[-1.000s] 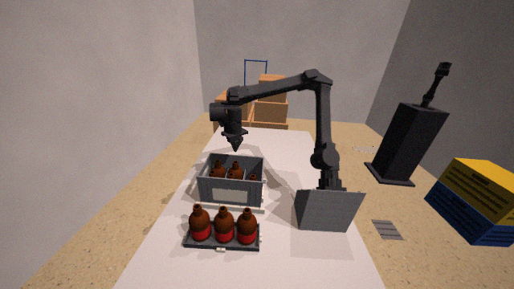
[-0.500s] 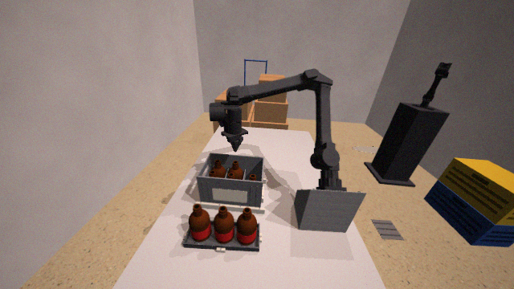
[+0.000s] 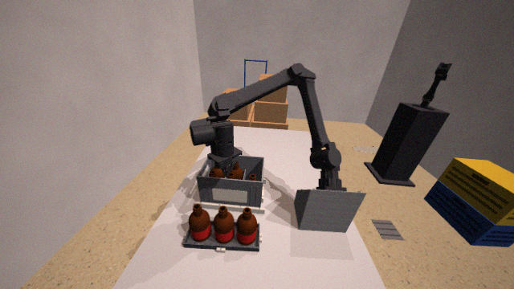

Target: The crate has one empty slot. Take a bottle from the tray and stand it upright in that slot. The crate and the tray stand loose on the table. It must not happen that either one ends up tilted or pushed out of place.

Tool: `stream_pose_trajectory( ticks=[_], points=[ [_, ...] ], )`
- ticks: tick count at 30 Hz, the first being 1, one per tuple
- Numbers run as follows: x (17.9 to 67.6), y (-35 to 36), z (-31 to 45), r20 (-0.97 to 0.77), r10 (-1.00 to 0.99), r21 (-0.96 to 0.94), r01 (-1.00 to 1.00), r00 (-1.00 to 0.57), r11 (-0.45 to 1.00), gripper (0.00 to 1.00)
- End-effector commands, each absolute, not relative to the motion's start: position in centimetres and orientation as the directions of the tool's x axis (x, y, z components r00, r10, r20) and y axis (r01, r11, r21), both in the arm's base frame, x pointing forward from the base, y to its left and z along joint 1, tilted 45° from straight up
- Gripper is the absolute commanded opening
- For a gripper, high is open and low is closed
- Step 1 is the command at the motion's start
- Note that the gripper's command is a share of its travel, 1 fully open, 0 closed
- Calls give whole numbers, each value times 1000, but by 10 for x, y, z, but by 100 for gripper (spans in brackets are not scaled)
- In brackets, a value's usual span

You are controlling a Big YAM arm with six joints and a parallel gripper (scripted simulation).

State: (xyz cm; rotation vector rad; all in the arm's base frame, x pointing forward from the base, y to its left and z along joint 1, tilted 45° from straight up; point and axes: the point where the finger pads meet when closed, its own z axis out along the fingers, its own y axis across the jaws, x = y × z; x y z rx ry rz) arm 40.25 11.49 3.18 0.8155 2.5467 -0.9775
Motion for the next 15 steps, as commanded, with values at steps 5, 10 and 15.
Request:
stream_pose_trajectory(
  ticks=[5, 10, 15],
  points=[
    [403, 196, -27, -502, 420, -484, 648, -756, 588, 61],
    [414, 183, -13, -514, 457, -454, 682, -726, 573, 61],
    [410, 180, -28, -502, 448, -483, 670, -740, 564, 61]
  ],
)
